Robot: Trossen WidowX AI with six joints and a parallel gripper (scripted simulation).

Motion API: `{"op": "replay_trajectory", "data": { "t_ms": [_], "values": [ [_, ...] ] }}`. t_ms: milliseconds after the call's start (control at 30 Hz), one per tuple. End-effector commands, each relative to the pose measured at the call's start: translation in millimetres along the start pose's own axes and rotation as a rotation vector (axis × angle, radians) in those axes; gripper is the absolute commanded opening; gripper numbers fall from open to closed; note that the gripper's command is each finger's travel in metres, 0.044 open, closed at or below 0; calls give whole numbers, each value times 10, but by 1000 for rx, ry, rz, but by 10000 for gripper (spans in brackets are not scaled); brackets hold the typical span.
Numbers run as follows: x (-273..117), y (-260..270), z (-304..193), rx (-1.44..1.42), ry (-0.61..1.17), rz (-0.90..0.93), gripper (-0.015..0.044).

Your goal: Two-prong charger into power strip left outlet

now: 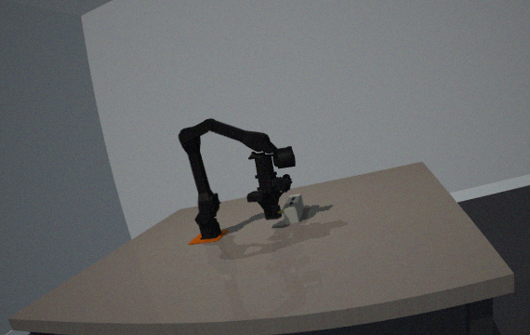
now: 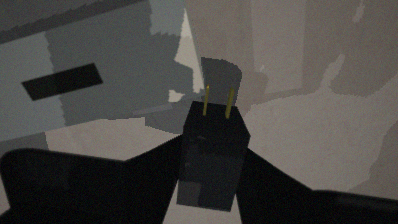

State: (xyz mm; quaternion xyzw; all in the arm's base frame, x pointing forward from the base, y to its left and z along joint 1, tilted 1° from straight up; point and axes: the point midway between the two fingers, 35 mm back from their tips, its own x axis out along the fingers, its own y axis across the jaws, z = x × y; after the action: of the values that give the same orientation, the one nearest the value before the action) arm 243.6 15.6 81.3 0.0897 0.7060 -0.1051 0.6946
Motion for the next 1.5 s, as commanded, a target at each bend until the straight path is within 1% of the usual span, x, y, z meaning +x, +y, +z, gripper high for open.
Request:
{"op": "replay_trajectory", "data": {
  "t_ms": [0,1467],
  "values": [
    [1,146,-80,-40,8,33,0],
    [150,724,-617,-234,7,29,0]
  ]
}}
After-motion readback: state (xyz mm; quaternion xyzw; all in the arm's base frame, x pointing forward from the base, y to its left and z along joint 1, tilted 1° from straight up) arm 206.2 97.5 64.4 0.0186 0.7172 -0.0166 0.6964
